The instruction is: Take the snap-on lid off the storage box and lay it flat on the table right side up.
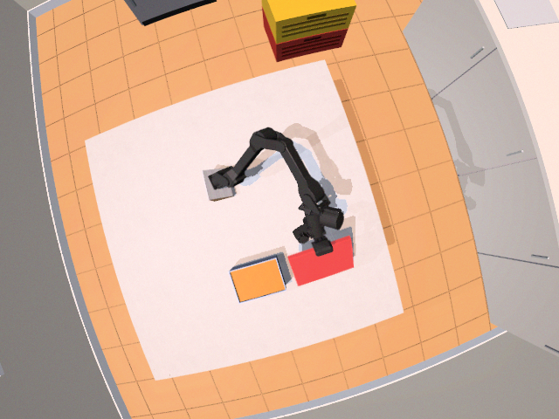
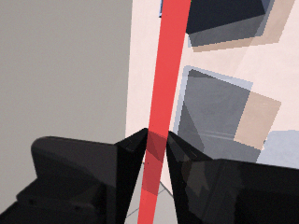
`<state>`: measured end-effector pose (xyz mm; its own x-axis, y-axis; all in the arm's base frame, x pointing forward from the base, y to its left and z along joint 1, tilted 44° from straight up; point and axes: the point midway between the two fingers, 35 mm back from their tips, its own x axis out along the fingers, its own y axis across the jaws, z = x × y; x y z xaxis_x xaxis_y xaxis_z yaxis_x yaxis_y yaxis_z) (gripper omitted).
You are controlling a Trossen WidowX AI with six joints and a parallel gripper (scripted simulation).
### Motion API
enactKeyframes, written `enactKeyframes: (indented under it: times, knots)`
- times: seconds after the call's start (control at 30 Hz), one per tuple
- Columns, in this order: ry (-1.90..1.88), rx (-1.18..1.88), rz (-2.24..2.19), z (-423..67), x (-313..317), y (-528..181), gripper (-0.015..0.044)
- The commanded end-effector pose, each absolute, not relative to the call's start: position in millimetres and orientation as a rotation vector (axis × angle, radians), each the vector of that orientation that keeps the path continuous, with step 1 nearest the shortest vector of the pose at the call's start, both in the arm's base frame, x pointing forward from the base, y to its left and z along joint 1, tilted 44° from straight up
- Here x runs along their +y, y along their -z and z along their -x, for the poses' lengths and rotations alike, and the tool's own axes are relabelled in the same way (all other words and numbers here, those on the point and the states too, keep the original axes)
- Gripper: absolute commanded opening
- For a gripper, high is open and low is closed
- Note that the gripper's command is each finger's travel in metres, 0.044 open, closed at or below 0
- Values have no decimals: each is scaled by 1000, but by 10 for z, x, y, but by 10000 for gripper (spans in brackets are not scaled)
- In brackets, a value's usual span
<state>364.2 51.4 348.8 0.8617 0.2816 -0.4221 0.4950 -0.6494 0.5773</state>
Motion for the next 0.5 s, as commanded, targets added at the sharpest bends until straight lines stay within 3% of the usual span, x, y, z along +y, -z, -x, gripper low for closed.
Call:
enactKeyframes:
  times: [0.0,0.47]
  knots:
    - [379,539,-2319,-3646,510,-3492,0]
    - [379,539,-2319,-3666,585,-3415,0]
